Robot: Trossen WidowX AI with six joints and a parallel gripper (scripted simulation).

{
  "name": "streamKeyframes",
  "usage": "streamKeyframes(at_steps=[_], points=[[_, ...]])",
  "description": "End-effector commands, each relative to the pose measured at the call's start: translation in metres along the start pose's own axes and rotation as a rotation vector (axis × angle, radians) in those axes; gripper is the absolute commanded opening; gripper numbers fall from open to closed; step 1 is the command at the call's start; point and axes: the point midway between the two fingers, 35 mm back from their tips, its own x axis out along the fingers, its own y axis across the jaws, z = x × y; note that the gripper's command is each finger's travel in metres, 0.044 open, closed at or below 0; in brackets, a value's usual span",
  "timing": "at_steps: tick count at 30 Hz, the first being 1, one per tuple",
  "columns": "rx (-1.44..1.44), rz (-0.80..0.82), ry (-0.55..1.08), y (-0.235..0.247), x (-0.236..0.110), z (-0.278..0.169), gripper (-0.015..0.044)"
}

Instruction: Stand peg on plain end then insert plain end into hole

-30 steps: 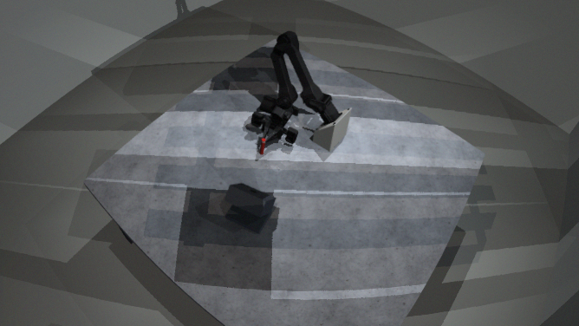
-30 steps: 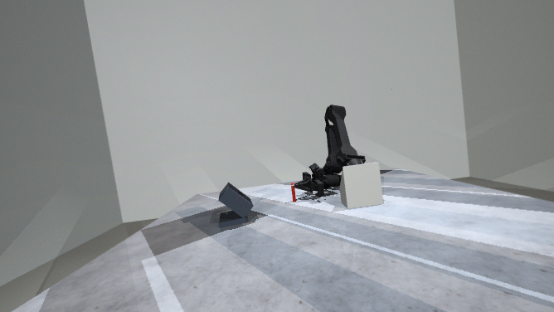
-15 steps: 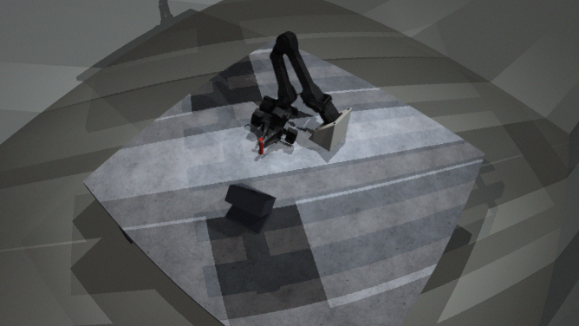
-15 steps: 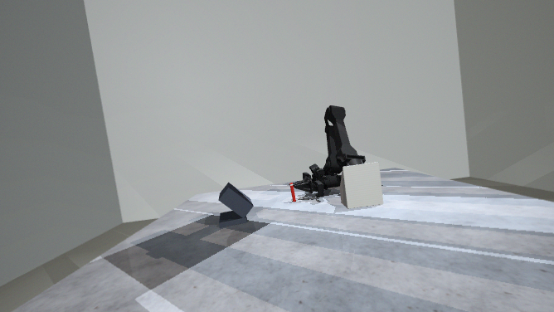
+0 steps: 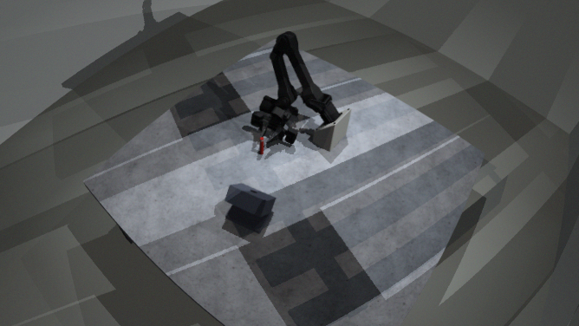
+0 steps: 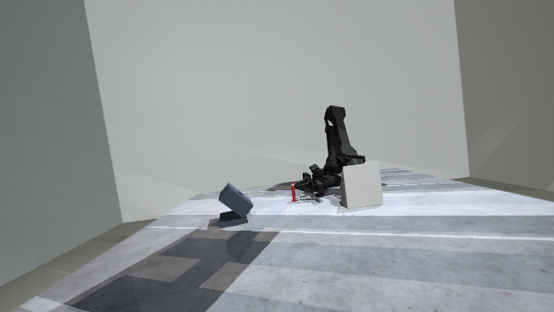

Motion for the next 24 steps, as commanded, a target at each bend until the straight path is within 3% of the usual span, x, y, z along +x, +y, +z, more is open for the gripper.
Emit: streamKeyframes(at_steps=[1,16,24], points=[[0.0,0.0,0.0,0.0,0.0,0.0,0.013],[0.0,0.0,0.0,0.0,0.0,0.0,0.013],[0.0,0.0,0.0,0.0,0.0,0.0,0.034]])
